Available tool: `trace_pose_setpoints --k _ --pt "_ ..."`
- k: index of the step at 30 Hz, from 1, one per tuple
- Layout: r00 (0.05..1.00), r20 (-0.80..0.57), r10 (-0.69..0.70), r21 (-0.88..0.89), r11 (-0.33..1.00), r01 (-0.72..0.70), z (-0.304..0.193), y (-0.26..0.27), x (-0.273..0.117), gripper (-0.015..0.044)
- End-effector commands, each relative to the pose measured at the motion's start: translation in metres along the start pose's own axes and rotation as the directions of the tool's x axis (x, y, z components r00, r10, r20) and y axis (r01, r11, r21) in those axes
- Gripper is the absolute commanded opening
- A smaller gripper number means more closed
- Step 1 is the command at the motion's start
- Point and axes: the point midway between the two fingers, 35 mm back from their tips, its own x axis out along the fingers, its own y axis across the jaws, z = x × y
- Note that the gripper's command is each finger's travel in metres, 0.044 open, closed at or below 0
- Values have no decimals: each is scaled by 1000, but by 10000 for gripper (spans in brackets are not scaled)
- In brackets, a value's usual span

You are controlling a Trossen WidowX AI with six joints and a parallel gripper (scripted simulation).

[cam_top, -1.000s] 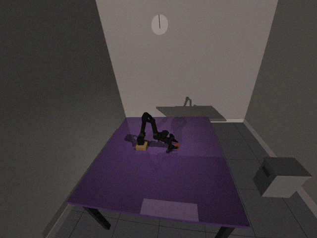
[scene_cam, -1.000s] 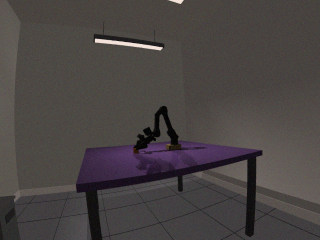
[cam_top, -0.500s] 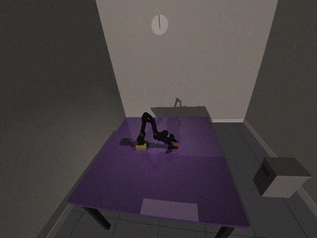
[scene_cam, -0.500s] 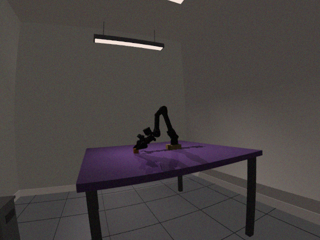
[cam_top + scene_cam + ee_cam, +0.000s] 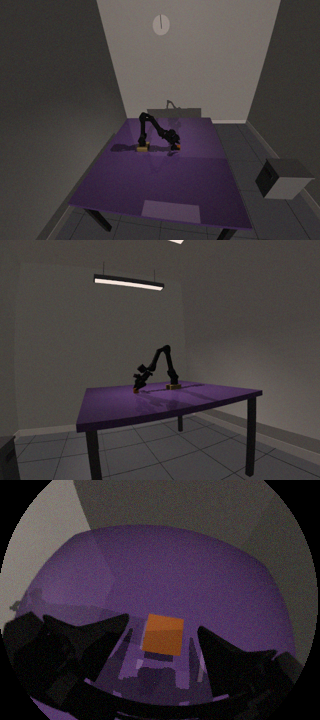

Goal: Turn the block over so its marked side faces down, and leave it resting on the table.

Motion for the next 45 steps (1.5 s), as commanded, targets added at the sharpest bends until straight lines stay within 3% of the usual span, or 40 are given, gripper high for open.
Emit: trace_pose_setpoints --k 1,16,24,33,45 --pt "974 -225 -6 -6 1000 5 27 0 -61 440" --pt "970 -245 -6 -6 1000 5 28 0 -66 440" --pt "892 -451 -8 -8 1000 5 51 0 -56 440" --pt "740 -673 -8 -6 1000 5 67 0 -54 440" --pt "726 -687 -8 -6 1000 5 45 -1 -28 440"
